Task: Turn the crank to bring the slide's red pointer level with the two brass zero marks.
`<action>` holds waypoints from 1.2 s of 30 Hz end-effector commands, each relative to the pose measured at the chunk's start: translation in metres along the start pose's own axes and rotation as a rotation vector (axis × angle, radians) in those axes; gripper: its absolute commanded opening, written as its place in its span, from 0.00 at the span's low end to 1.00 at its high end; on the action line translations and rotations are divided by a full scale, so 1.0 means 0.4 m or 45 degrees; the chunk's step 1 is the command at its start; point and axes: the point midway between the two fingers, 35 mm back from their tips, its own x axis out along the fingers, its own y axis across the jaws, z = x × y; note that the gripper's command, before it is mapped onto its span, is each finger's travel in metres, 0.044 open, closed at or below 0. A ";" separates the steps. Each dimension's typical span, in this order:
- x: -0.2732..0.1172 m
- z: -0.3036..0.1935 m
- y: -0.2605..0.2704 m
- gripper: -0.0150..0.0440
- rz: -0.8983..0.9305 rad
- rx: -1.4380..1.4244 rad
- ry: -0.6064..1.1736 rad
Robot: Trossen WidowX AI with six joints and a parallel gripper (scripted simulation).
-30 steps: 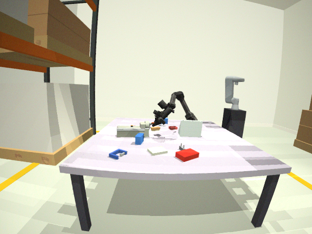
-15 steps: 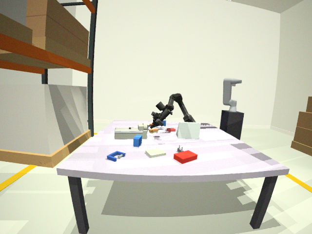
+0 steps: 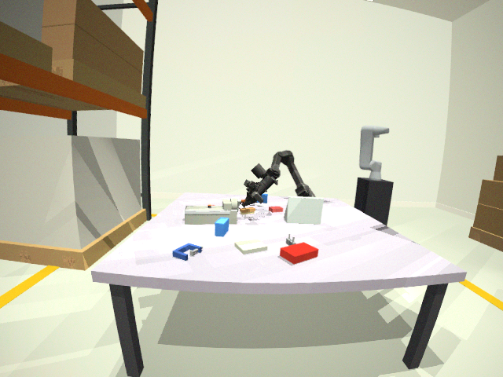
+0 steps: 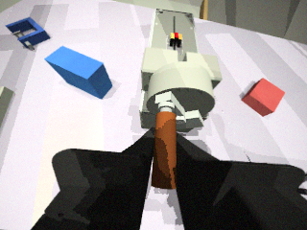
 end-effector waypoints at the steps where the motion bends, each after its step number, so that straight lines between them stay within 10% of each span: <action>1: -0.003 0.003 -0.005 0.25 -0.010 -0.002 -0.004; 36: -0.003 0.003 -0.005 0.25 -0.010 -0.002 -0.004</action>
